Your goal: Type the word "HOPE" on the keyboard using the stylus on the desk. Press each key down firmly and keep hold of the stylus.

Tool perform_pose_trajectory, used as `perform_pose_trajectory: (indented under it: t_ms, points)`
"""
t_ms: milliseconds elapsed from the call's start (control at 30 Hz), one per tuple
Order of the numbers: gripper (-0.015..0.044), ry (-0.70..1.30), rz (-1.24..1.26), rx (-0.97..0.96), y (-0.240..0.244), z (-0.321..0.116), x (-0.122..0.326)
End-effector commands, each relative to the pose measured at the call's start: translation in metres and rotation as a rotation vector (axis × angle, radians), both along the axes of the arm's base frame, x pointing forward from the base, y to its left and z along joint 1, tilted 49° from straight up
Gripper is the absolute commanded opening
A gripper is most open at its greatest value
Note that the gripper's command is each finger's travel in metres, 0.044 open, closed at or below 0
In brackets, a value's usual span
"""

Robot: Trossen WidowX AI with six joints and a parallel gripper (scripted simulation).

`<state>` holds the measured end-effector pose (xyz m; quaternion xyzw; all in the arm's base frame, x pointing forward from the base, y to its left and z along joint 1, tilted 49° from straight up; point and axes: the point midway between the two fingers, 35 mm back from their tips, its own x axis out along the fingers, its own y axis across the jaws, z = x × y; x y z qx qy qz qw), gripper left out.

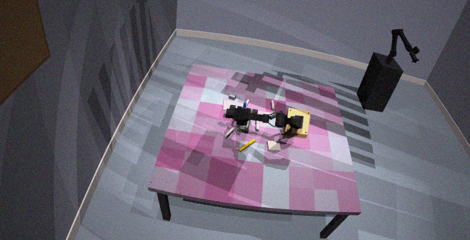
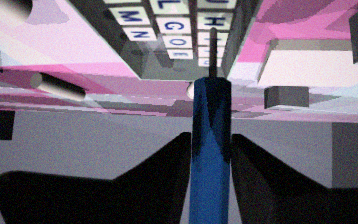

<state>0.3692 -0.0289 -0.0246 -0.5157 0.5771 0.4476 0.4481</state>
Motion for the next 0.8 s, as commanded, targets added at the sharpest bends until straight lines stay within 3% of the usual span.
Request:
perform_pose_trajectory:
  t_ms: [0, 267, 467, 533, 767]
  points:
    - [0.0081, -0.009, -0.002, 0.001, -0.013, 0.013, 0.002]
    - [0.0085, -0.003, -0.012, 0.004, -0.024, 0.018, -0.001]
    - [0.0045, -0.003, -0.012, 0.004, -0.024, 0.018, -0.001]
    - [0.0000, -0.004, -0.011, 0.004, -0.024, 0.017, -0.002]
    - [0.0000, -0.006, -0.005, 0.000, -0.035, 0.009, -0.016]
